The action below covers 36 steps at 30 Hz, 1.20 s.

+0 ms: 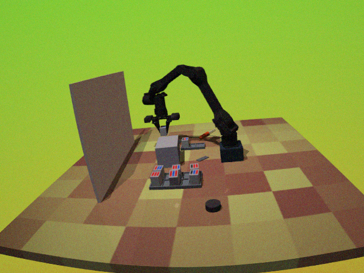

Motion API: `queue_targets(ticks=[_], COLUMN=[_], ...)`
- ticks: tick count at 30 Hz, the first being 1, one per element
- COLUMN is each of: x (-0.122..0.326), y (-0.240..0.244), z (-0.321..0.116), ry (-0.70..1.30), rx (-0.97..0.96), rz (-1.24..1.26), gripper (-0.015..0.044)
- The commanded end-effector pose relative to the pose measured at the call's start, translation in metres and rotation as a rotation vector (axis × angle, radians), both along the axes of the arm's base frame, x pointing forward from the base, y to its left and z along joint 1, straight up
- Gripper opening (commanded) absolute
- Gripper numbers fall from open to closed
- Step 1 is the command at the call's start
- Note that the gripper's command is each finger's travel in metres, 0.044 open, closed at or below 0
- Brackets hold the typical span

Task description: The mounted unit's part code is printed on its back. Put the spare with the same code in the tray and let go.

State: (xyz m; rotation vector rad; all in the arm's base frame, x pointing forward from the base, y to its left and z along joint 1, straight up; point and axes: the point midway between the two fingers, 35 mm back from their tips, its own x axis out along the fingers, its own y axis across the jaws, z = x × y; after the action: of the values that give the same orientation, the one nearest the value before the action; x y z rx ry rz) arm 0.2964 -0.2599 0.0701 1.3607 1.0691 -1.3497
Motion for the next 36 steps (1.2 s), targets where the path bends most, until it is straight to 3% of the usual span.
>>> queue_targets(ticks=[1,36], x=[0.001,0.000], y=[0.000,0.001], z=[-0.003,-0.033], ry=[-0.004,-0.003], rx=[0.000,0.000], rz=[-0.006,-0.006], gripper=[0.0000,0.0000])
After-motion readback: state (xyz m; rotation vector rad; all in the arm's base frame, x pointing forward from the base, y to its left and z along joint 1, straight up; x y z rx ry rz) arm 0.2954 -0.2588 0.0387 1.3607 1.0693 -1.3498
